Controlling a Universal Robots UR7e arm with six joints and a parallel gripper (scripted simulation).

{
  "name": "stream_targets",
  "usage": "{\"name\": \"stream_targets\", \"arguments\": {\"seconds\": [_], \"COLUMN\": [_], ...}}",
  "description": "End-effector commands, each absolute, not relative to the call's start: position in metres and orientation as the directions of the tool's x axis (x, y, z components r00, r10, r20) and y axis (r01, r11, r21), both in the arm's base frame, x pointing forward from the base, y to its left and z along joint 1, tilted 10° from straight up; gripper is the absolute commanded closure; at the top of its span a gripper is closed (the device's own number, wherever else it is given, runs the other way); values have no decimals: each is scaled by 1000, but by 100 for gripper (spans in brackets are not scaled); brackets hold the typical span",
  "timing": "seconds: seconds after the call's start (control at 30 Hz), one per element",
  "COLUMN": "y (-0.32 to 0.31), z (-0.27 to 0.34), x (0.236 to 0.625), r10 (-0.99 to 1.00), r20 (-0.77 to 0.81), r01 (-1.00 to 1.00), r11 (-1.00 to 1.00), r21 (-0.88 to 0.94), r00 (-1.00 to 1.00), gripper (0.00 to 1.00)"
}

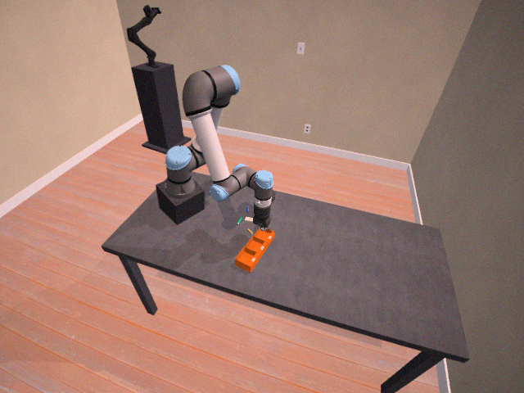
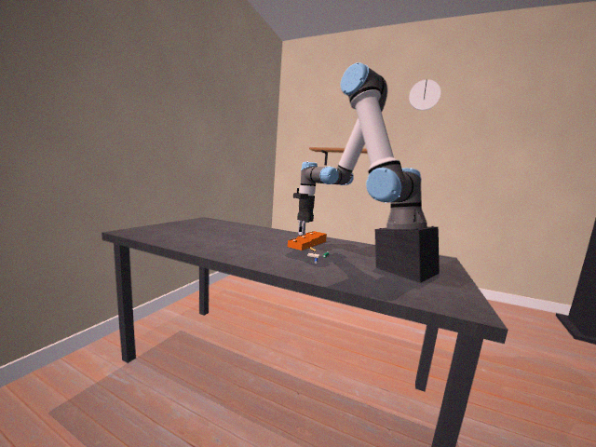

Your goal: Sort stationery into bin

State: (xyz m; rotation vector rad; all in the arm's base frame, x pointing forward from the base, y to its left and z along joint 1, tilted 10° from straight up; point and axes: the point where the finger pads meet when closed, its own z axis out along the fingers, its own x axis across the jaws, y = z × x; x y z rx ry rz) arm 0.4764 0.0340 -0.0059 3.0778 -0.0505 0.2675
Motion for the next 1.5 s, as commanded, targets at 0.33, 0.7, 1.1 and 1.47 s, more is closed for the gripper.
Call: {"name": "stream_targets", "arguments": {"seconds": [0.33, 0.7, 1.1, 1.47], "y": [34, 33, 31, 31], "z": [-9, -31, -51, -56], "x": [477, 481, 484, 486], "r10": [-21, -21, -21, -21], "r20": [174, 174, 174, 174], "r01": [-30, -30, -30, -30], "r11": [-998, -998, -998, -998], "r21": [49, 49, 49, 49], "r00": [985, 985, 985, 985], "gripper": [68, 68, 68, 68]}}
